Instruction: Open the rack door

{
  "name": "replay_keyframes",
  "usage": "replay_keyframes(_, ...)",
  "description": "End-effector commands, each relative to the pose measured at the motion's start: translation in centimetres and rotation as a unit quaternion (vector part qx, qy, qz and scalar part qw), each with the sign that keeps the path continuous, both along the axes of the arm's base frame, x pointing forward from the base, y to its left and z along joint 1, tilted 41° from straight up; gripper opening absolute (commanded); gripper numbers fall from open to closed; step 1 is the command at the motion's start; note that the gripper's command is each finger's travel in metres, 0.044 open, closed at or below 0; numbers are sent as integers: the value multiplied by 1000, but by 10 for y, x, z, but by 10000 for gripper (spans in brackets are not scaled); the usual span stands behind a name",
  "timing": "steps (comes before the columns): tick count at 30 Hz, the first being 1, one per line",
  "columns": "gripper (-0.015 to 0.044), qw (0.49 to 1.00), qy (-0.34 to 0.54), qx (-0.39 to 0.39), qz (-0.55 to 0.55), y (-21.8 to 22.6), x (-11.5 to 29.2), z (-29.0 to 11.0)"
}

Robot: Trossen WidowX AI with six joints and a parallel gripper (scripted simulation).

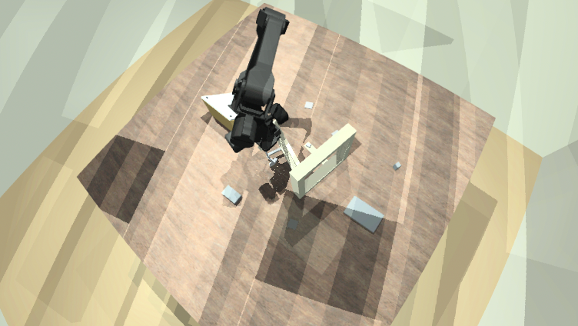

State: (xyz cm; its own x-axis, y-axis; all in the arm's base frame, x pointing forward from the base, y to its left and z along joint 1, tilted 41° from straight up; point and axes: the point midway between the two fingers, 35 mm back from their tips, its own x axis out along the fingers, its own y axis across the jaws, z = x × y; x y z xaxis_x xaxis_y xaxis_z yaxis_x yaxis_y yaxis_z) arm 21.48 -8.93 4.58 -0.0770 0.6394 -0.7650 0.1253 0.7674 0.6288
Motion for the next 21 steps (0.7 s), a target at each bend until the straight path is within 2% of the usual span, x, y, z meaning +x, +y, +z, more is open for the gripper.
replay_keyframes(1, 17, 999, -29, 2, 34, -9, 1, -7)
replay_keyframes(11, 17, 992, -82, 8, 97, -28, 6, -23)
replay_keyframes(21, 17, 991, -86, 8, 102, -29, 6, -24)
